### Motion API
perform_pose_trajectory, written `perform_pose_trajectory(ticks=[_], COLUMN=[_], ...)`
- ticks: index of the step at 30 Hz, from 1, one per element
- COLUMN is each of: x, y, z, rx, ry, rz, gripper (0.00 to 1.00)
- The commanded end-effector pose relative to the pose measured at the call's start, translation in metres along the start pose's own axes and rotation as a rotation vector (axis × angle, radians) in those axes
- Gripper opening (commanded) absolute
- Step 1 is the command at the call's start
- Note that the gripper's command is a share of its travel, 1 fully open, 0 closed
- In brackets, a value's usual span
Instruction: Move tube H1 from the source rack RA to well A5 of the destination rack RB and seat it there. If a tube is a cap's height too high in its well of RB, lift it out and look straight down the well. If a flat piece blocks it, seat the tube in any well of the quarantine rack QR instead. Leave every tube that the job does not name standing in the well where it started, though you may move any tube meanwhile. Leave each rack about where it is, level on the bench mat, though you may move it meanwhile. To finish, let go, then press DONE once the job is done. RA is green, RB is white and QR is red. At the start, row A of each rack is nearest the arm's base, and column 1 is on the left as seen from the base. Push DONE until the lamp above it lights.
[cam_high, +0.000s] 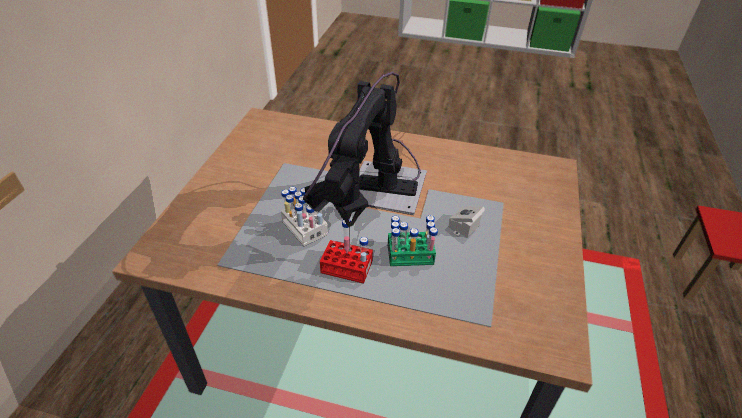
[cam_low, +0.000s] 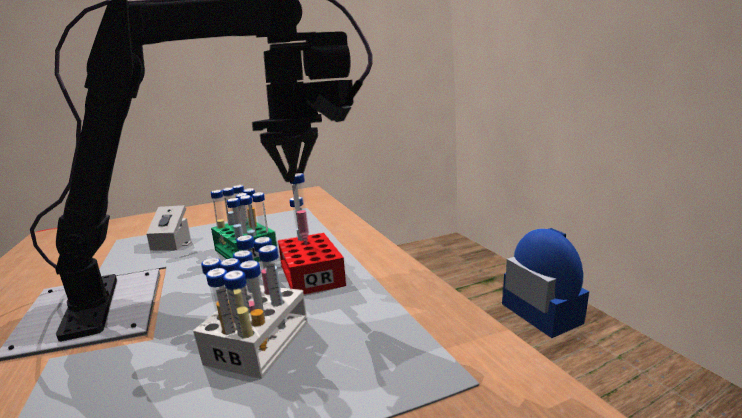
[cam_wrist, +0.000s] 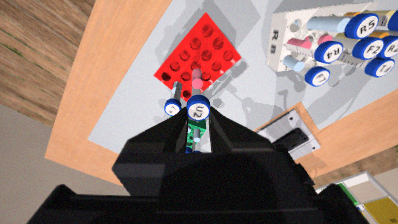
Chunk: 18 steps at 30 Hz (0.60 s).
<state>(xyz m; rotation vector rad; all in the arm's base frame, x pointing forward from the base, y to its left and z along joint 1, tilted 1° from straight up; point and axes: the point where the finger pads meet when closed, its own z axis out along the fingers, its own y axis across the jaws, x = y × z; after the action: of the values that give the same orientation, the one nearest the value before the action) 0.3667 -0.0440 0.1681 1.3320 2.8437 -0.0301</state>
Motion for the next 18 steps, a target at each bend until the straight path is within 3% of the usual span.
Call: perform_pose_trajectory(ticks=[1, 6, 14, 18], x=[-0.002, -0.003, -0.007, -0.004], y=[0.004, 0.005, 0.007, 0.003], z=[-0.003, 0.005, -0.001, 0.01], rx=[-0.012, 0.0, -0.02, 0.004], ry=[-0.018, -0.006, -0.027, -0.002], rz=[-0.006, -0.006, -0.005, -0.006], gripper=[0.0, 0.0, 0.0, 0.0])
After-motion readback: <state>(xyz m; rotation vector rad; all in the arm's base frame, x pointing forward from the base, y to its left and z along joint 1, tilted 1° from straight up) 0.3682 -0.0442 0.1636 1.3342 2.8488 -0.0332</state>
